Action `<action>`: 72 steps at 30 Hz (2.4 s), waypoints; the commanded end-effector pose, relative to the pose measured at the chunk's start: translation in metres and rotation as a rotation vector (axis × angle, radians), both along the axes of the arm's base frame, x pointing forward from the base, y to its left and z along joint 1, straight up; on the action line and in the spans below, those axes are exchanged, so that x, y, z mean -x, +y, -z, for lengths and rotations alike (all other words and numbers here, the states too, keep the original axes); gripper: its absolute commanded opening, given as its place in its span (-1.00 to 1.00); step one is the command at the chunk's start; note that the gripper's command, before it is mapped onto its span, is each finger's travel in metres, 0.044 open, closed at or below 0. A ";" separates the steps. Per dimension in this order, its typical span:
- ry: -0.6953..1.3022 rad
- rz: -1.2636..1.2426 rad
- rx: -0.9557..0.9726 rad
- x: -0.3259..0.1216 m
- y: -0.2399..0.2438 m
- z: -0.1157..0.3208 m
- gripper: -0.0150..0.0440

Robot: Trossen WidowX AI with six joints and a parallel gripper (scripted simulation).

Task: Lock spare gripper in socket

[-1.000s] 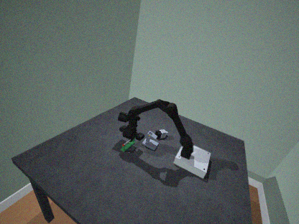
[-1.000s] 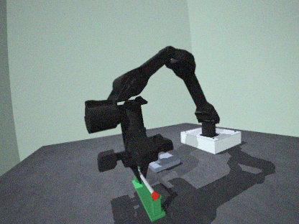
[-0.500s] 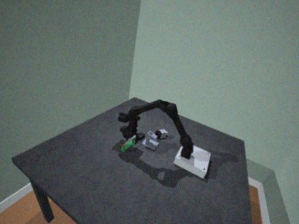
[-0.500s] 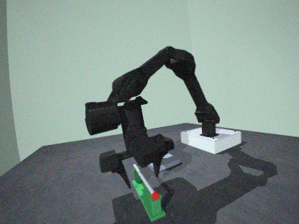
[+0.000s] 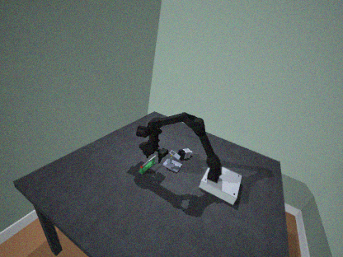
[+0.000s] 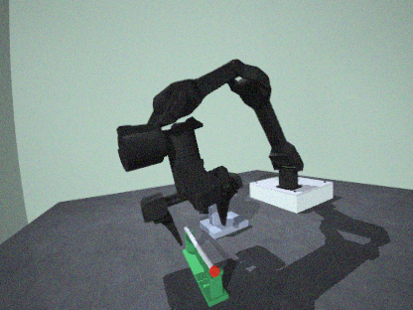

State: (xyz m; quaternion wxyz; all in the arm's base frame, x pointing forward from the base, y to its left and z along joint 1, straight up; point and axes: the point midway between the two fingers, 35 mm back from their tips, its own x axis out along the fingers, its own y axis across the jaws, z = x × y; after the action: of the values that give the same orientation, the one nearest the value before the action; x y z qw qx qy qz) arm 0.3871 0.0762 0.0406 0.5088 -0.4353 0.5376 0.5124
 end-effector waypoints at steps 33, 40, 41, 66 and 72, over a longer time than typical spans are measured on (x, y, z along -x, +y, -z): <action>0.008 0.015 0.000 0.019 -0.004 -0.112 1.00; 0.036 0.269 0.085 0.023 -0.021 -0.102 1.00; 0.041 0.374 0.118 0.025 -0.027 -0.101 1.00; -0.612 2.853 0.763 0.098 -0.176 -0.082 1.00; -0.985 3.261 0.729 0.119 -0.202 -0.083 1.00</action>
State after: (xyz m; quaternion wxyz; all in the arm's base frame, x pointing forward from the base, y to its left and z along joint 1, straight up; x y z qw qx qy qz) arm 0.3031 -0.0824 0.1178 0.5445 0.1937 0.5809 -0.5733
